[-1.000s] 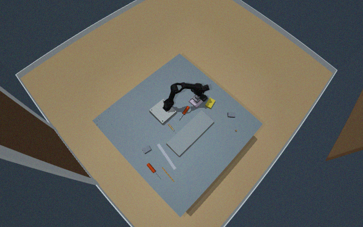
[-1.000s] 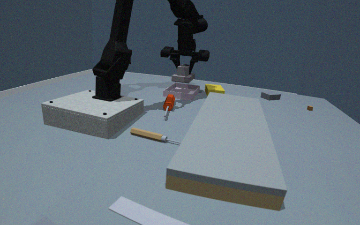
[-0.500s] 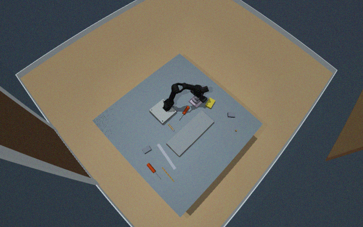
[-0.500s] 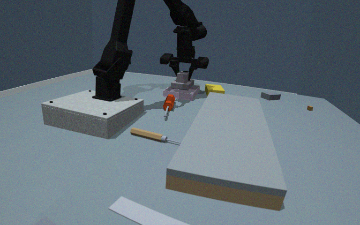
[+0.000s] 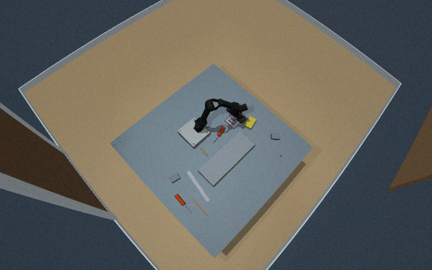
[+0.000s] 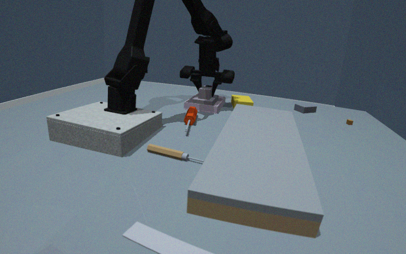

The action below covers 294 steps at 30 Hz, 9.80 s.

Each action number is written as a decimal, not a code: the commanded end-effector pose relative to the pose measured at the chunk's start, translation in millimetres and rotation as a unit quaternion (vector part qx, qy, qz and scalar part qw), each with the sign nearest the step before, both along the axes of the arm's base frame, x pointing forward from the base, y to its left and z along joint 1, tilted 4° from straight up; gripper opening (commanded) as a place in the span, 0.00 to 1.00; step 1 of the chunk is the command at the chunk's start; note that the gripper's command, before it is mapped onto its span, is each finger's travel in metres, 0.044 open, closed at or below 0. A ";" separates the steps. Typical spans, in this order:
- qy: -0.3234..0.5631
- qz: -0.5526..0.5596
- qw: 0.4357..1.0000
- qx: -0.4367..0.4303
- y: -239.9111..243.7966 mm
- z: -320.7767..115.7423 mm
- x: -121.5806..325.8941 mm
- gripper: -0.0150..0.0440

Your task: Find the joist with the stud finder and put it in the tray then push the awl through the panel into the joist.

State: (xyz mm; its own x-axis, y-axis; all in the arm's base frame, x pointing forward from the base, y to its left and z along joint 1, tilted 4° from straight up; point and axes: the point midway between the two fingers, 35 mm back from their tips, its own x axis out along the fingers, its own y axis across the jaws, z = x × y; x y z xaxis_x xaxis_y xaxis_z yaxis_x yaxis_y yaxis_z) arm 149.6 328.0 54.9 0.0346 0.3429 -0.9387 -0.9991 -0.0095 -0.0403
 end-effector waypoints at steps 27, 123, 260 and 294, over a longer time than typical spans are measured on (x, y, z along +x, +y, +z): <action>0.001 0.000 1.000 -0.001 -7.4 89.5 -4.2 1.00; 0.170 -0.731 0.654 -0.094 -432.5 -62.9 1.2 0.69; 0.484 -0.504 -0.434 0.568 -462.7 164.5 104.8 0.25; 0.658 -0.551 -0.331 0.392 -386.5 150.8 175.6 0.25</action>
State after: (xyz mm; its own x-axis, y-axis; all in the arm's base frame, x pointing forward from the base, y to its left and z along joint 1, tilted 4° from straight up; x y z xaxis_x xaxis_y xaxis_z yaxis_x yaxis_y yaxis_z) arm 316.4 -70.9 206.6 0.8835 0.4300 -0.1859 0.4377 -0.8991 0.0003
